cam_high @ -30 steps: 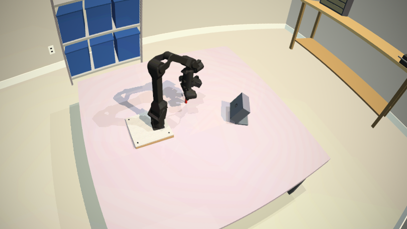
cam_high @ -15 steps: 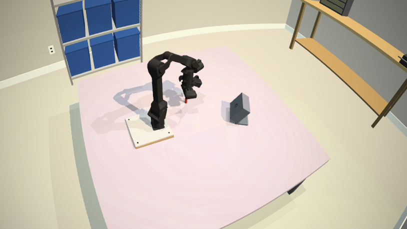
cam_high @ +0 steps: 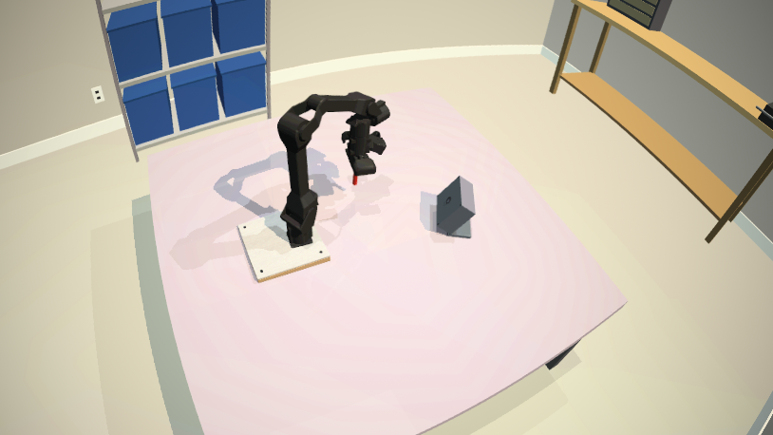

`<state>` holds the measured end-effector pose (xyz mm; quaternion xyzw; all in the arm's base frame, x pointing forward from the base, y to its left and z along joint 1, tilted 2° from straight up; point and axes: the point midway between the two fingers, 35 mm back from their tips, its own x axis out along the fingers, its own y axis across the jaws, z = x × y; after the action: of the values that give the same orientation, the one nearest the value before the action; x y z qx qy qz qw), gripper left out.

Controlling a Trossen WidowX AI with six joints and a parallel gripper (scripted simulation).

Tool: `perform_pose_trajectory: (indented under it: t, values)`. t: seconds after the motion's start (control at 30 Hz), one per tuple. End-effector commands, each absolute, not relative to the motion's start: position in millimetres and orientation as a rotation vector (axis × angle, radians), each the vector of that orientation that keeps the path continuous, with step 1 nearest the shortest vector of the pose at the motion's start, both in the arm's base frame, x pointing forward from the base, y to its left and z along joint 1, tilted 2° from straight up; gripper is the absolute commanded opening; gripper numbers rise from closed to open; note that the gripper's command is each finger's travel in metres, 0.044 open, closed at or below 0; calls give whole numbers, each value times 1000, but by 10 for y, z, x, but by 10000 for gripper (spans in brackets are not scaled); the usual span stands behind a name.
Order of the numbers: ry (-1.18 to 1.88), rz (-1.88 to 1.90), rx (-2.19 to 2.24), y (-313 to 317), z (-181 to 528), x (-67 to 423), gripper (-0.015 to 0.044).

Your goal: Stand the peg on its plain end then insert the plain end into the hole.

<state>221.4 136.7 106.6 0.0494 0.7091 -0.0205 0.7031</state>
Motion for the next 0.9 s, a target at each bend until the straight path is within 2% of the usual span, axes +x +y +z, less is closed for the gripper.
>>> perform_pose_trajectory:
  t: [0.0, 0.23, 0.87]
  values:
    - [1573, -37, 112, 1365, 1218, 2219, 0]
    - [1575, -37, 112, 1343, 1404, 2220, 0]
    - [1427, -112, 161, 1233, 1310, 2436, 0]
